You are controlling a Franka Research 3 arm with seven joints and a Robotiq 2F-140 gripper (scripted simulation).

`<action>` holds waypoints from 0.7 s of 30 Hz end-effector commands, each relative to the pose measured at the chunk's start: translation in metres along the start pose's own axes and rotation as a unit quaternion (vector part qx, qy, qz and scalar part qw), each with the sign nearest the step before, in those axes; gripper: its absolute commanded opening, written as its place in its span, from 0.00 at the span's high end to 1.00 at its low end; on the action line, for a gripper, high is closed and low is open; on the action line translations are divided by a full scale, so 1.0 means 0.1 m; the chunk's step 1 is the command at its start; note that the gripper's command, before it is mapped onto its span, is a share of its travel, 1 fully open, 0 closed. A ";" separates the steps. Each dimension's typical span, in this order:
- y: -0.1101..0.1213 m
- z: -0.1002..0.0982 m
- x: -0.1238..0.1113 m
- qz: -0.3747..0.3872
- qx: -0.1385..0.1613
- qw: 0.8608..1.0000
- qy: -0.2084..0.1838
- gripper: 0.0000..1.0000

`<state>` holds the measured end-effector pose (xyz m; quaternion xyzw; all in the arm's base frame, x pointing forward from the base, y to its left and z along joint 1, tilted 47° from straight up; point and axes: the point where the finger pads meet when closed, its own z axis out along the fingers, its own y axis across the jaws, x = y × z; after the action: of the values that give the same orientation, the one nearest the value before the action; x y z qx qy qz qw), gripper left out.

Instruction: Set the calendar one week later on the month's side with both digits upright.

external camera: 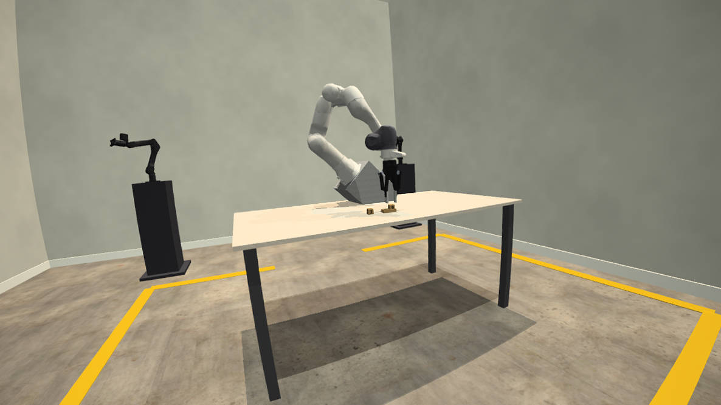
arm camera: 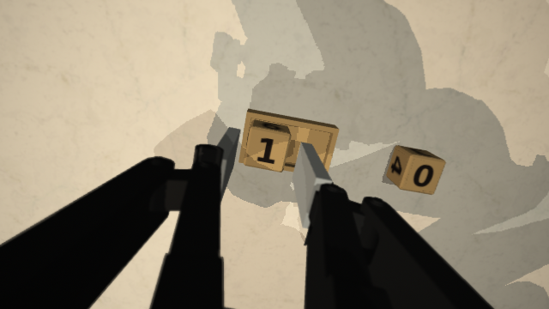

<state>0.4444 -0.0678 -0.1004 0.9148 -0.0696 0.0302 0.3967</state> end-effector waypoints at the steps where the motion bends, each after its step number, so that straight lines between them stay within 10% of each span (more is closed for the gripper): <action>1: 0.00 0.03 0.00 -0.003 0.000 1.000 0.001 0.72; 21: 0.00 0.27 0.00 -0.003 0.000 1.000 0.001 0.72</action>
<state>0.4411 -0.0887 -0.1167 0.9136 -0.0712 0.0269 0.3994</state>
